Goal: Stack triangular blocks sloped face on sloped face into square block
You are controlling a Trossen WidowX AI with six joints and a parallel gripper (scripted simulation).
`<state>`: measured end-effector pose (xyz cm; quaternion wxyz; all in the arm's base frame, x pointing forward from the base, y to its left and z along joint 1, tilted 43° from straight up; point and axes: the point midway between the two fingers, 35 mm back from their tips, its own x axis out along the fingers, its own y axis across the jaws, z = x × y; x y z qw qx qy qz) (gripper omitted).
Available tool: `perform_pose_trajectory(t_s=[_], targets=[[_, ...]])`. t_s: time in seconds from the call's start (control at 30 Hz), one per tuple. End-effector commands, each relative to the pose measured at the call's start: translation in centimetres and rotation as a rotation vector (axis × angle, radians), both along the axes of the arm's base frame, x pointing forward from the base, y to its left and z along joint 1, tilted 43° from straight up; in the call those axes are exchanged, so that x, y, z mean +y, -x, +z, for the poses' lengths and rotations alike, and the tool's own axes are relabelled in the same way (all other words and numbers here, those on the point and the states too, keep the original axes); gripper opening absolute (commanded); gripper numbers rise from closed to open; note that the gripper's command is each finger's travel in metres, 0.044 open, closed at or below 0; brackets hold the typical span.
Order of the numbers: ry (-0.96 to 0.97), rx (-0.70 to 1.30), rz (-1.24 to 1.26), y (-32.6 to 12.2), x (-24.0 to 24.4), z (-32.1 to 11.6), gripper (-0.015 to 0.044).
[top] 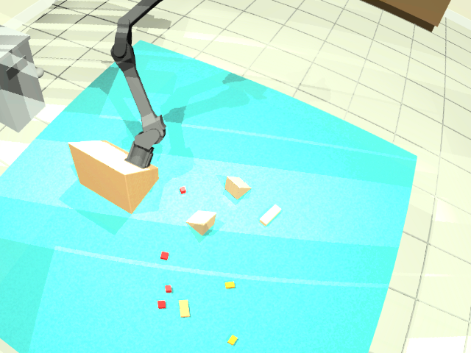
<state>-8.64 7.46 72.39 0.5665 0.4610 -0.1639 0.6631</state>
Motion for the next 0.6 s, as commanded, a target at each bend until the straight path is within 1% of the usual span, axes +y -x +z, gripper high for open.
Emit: perform_pose_trajectory(t_s=[0.0, 0.03, 0.2, 0.33, 0.57], targets=[[-0.001, 0.003, -0.002, -0.1, 0.0, 0.0, 0.0426], [-0.005, 0.010, -0.007, -0.3, 0.0, 0.0, 0.0440], [-0.038, 0.096, -0.062, -3.4, 0.3, 0.0, 0.0440], [-0.003, 0.206, -0.096, -8.2, 1.0, -0.8, 0.0440], [0.075, 0.469, -0.160, -19.0, 1.7, -4.4, 0.0440]])
